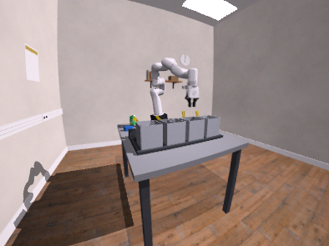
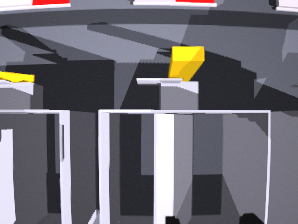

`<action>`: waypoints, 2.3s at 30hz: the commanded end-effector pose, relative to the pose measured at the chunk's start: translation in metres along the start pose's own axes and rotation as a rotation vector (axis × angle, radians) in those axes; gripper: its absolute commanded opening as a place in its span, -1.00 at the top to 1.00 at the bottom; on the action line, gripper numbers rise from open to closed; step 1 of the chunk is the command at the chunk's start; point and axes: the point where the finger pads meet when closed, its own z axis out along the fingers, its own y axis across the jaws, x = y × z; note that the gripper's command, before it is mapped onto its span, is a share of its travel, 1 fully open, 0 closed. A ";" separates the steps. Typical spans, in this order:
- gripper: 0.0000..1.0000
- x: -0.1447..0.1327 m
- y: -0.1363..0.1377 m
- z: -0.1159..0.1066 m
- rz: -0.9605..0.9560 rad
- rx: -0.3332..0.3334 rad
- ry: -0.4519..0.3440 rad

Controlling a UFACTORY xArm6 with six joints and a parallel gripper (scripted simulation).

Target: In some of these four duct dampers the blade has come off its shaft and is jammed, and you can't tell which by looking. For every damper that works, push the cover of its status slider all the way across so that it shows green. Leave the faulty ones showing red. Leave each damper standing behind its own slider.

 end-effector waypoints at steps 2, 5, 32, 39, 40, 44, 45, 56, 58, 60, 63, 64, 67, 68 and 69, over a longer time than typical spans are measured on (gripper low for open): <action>0.22 -0.001 0.000 -0.002 0.000 -0.001 -0.005; 0.22 -0.001 0.000 -0.002 0.000 -0.001 -0.005; 0.22 -0.001 0.000 -0.002 0.000 -0.001 -0.005; 0.22 -0.001 0.000 -0.002 0.000 -0.001 -0.005; 0.22 -0.001 0.000 -0.002 0.000 -0.001 -0.005; 0.22 -0.001 0.000 -0.002 0.000 -0.001 -0.005; 0.22 -0.001 0.000 -0.002 0.000 -0.001 -0.005; 0.22 -0.007 0.037 -0.003 0.001 -0.002 -0.005; 0.22 -0.008 0.043 -0.004 0.001 -0.002 -0.005; 0.22 -0.009 0.061 -0.004 0.001 -0.002 -0.005; 0.22 -0.010 0.083 -0.004 0.001 -0.003 -0.005; 0.22 -0.010 0.090 -0.004 0.001 -0.003 -0.005; 0.22 -0.010 0.114 -0.004 0.001 -0.002 -0.005; 0.22 -0.009 0.122 -0.004 0.001 -0.002 -0.005; 0.22 -0.009 0.129 -0.004 0.001 -0.002 -0.005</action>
